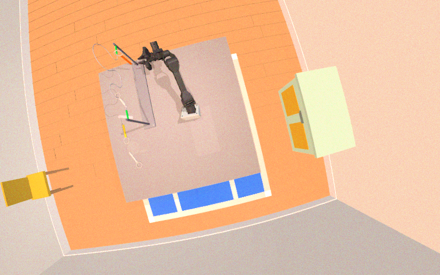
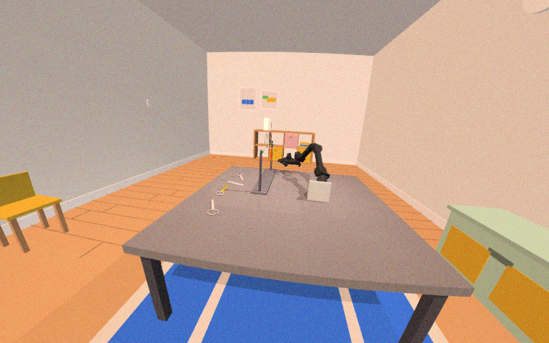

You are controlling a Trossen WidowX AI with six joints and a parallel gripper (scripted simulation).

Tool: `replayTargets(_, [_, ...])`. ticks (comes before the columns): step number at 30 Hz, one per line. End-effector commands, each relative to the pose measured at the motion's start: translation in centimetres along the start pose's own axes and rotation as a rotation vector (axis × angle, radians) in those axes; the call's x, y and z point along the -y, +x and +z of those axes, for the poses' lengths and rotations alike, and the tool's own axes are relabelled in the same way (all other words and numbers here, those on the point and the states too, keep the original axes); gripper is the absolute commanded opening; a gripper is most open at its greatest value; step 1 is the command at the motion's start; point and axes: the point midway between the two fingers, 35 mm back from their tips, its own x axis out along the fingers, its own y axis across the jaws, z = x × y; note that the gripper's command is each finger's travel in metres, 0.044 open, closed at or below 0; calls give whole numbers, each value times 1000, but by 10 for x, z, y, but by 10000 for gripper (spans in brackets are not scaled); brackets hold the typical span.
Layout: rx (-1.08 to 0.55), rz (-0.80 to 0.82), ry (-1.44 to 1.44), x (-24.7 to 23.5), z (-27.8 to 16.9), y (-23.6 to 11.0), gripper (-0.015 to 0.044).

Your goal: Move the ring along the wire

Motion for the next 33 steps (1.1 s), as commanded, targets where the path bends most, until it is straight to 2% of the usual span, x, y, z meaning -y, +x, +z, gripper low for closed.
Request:
replayTargets(1, [-1,24,35,3,-41,-20,160])
replayTargets(7, [-1,24,35,4,-39,-18,160])
replayTargets(14, [3,21,37,5,8,28,160])
replayTargets(33, [3,20,37,7,9,46,160])
